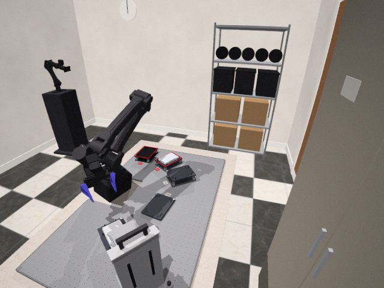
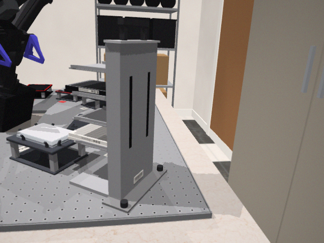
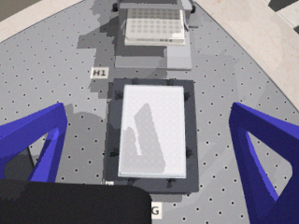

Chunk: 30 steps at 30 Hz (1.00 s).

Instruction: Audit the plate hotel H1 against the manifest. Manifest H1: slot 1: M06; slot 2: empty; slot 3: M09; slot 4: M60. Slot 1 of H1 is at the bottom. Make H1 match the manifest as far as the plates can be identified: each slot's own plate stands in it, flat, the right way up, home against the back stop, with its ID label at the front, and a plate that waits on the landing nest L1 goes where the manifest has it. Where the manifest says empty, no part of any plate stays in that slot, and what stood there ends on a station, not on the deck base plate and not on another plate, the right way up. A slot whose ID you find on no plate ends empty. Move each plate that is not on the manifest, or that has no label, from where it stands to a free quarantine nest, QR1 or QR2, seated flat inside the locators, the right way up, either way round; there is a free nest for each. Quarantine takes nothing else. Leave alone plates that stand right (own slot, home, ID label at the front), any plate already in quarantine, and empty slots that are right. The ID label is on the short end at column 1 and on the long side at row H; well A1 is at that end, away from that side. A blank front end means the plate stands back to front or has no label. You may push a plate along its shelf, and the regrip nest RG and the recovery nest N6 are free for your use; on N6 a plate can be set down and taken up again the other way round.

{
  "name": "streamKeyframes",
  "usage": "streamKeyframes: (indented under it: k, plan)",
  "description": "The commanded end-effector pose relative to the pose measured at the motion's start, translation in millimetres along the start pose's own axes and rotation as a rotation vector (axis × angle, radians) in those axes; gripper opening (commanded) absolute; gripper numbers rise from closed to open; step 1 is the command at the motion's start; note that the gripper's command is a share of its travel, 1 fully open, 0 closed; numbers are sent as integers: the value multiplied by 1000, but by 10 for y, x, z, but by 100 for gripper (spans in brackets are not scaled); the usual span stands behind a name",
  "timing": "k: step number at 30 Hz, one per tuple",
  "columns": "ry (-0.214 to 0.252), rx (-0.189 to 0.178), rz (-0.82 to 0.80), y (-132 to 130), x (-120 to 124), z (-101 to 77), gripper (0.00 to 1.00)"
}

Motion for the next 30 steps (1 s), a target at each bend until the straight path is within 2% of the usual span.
streamKeyframes:
  k: [1, 4, 19, 21, 30]
  plan:
    - [-4, -28, -146, 78, -374, 4, 100]
    - [7, -36, -164, 106, -386, 14, 100]
    - [188, -167, -414, 522, -545, 215, 100]
    - [188, -167, -414, 522, -545, 215, 100]
    - [289, -245, -572, 808, -658, 343, 100]
Point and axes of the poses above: the point where the finger pads meet when closed, its own z axis out along the fingers, its own y axis across the jaws, x = y × z, the point moved 8 cm from there along -z, back along the fingers, and after that the axes turned 8 degrees about z, right-handed, at the moved point
